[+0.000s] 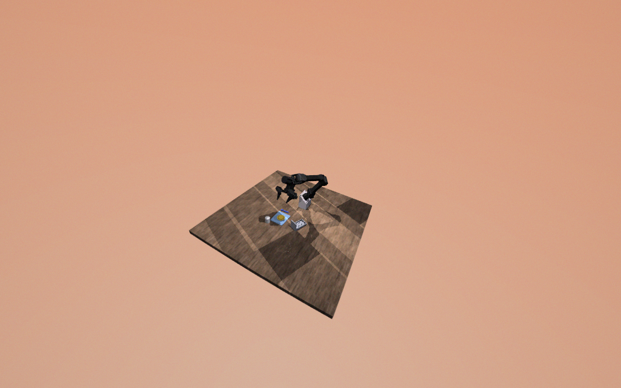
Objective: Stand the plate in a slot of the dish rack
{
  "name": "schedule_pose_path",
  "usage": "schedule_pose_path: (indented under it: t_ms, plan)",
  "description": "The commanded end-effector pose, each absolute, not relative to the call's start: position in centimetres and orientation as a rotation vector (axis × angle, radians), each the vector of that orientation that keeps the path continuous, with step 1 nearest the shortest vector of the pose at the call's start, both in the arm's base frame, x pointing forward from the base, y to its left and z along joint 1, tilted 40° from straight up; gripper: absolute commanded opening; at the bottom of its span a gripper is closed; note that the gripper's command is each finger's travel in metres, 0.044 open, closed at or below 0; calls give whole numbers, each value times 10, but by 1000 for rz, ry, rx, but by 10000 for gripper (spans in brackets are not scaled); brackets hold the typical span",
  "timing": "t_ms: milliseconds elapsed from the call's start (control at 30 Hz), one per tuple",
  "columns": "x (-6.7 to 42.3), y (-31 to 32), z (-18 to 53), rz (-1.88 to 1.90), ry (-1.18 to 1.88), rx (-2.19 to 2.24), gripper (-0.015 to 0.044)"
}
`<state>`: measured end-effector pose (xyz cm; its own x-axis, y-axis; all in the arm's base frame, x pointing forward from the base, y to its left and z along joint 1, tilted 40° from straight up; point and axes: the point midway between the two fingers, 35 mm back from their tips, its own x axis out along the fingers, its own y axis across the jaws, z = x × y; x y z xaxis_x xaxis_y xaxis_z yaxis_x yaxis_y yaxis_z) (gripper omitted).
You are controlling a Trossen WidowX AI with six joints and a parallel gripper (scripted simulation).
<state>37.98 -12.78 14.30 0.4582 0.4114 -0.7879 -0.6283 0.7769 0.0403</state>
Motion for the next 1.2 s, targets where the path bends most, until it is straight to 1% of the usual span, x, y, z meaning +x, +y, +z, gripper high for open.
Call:
schedule_pose_path:
  t_ms: [0,767,967,1167]
  plan:
    - [374,-129,123,649,970,-172,400]
    - [315,-114,23,622,1479,447,400]
    - [314,-112,18,620,1493,463,400]
    - [315,-51,-59,622,1491,465,400]
